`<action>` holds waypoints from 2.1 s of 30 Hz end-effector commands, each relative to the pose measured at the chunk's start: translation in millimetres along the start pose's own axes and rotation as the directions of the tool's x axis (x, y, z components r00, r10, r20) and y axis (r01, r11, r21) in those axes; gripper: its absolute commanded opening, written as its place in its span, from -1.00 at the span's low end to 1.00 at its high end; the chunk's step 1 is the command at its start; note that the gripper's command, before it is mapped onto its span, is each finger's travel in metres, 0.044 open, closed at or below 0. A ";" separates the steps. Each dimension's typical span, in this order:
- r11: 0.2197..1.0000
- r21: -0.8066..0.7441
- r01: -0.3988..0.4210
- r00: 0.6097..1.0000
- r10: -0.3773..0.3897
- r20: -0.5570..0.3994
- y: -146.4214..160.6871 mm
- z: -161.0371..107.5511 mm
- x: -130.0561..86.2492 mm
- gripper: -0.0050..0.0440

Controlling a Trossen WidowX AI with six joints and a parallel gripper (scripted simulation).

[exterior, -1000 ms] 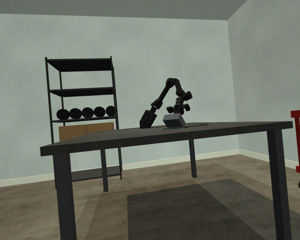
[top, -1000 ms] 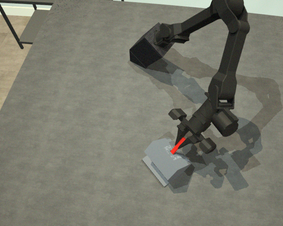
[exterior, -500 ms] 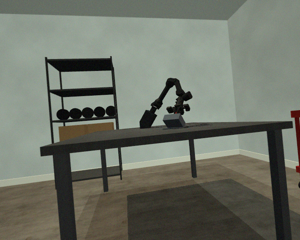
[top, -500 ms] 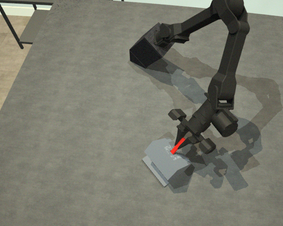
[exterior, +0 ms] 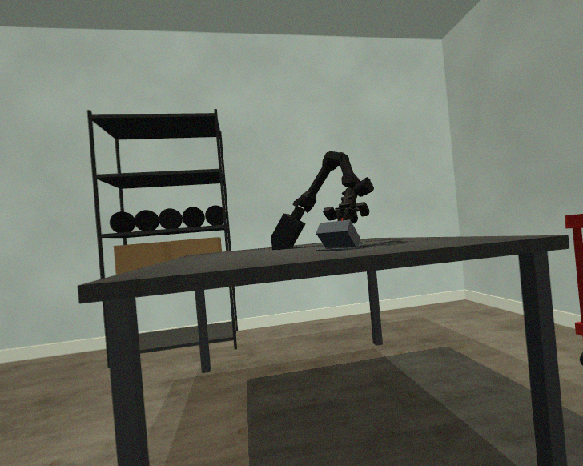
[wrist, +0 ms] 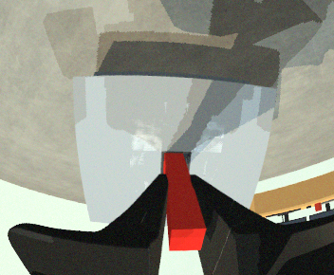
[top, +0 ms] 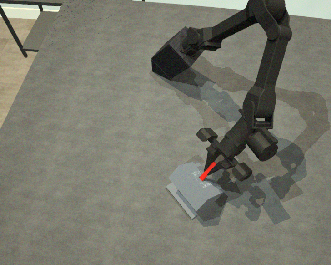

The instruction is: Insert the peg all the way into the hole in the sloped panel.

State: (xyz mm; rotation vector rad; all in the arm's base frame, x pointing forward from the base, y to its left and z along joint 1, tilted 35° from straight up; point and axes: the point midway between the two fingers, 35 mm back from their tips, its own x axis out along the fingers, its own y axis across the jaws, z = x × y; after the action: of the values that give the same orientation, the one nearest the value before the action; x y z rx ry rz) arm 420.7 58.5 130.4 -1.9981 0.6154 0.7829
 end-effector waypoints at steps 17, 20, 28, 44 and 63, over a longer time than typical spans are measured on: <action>1.000 0.003 0.018 1.000 -0.018 -0.006 -4.9 -4.7 -2.8 -0.80; 1.000 0.003 0.018 1.000 -0.018 -0.006 -4.9 -4.7 -2.4 -0.80; 1.000 0.003 0.018 1.000 -0.018 -0.006 -4.9 -4.7 -1.6 -0.80; 1.000 0.003 0.018 1.000 -0.018 -0.006 -4.9 -4.7 0.3 -0.80; 1.000 0.003 0.018 1.000 -0.018 -0.007 -5.0 -4.7 2.5 -0.80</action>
State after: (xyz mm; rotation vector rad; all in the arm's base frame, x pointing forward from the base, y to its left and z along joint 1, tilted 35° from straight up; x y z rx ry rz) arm 425.6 57.6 125.1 -1.9981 0.6154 0.7828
